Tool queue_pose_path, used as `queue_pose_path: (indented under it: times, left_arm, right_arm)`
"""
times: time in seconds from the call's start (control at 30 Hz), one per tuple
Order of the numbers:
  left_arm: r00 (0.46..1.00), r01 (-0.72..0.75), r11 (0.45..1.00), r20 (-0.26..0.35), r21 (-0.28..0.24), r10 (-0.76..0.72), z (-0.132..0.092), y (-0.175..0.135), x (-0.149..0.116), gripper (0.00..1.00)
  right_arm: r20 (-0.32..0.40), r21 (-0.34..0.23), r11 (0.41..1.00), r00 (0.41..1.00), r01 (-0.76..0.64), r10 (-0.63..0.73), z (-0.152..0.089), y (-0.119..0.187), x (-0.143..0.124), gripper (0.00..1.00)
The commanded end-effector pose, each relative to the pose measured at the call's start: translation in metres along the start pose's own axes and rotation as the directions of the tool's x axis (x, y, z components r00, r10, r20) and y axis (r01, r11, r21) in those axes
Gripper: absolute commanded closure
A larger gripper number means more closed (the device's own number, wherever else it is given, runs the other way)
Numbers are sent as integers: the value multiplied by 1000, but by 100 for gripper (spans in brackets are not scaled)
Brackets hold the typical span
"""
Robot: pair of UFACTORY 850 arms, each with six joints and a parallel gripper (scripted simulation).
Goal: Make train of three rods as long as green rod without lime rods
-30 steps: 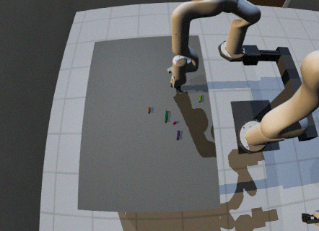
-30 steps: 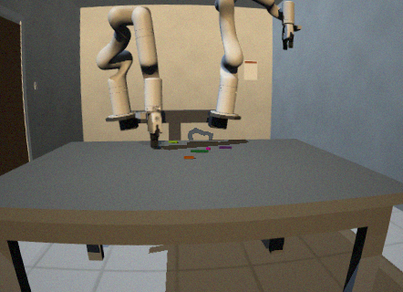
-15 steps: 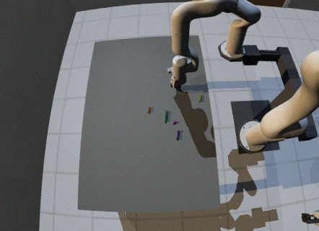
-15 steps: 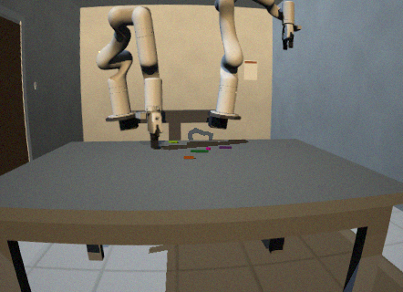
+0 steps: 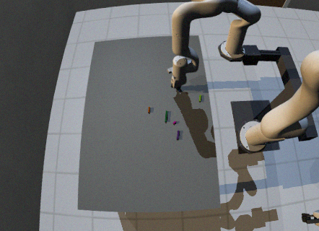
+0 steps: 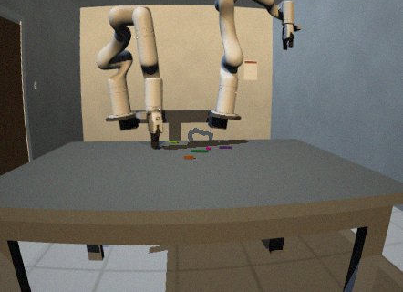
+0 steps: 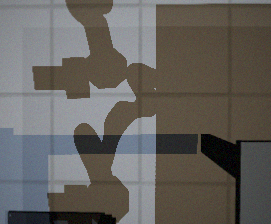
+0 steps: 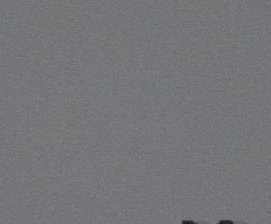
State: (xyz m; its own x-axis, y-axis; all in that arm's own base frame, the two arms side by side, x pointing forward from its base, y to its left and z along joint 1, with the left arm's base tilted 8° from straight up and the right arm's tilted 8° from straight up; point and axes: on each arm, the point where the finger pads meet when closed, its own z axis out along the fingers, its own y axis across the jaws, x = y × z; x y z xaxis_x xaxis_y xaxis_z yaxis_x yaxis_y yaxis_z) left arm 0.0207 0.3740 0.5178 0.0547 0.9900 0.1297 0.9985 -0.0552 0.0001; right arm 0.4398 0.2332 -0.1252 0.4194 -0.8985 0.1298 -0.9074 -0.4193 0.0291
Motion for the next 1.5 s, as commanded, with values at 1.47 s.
queue_pose_path:
  times: [1.47]
  left_arm:
    - [1000,0,1000,-2,0,0,-1,0,0,0]
  right_arm:
    - [0,2,1000,1000,0,0,-7,-1,0,74]
